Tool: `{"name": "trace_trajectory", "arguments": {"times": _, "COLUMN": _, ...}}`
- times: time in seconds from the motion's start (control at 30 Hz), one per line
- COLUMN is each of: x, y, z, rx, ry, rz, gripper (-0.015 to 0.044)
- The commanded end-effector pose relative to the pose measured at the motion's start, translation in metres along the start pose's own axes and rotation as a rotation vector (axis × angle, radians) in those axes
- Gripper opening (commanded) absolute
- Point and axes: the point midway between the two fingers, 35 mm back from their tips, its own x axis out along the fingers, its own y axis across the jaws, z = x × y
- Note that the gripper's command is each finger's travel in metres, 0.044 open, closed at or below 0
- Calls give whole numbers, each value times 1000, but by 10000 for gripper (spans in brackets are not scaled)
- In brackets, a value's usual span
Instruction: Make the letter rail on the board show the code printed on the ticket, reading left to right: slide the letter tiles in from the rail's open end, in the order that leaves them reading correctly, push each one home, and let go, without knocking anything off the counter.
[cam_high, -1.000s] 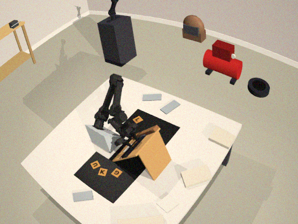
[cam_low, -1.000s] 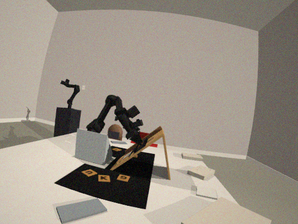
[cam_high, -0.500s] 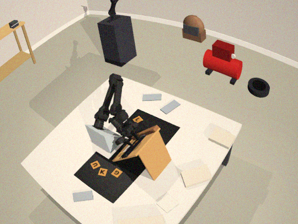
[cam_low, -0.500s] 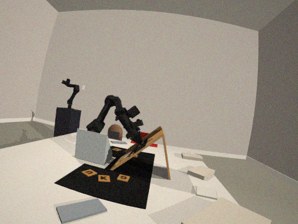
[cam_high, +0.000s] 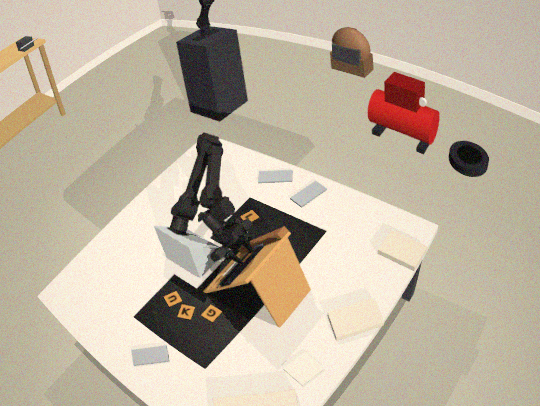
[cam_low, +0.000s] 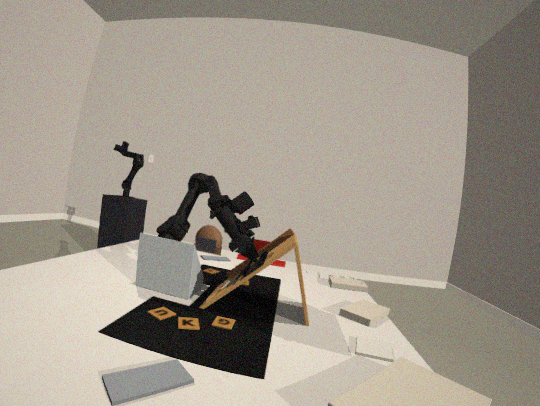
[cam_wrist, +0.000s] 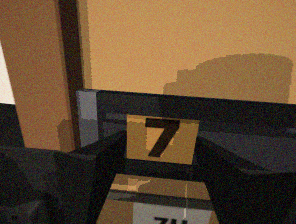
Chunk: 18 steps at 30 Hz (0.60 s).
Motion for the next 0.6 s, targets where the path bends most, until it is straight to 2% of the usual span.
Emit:
{"name": "trace_trajectory", "arguments": {"times": 0.0, "x": 0, "y": 2, "z": -1, "rx": 5, "ry": 1, "rz": -4, "gripper": 0}}
{"name": "trace_trajectory", "arguments": {"times": 0.57, "x": 0, "y": 12, "z": -1, "rx": 6, "ry": 1, "rz": -3, "gripper": 0}}
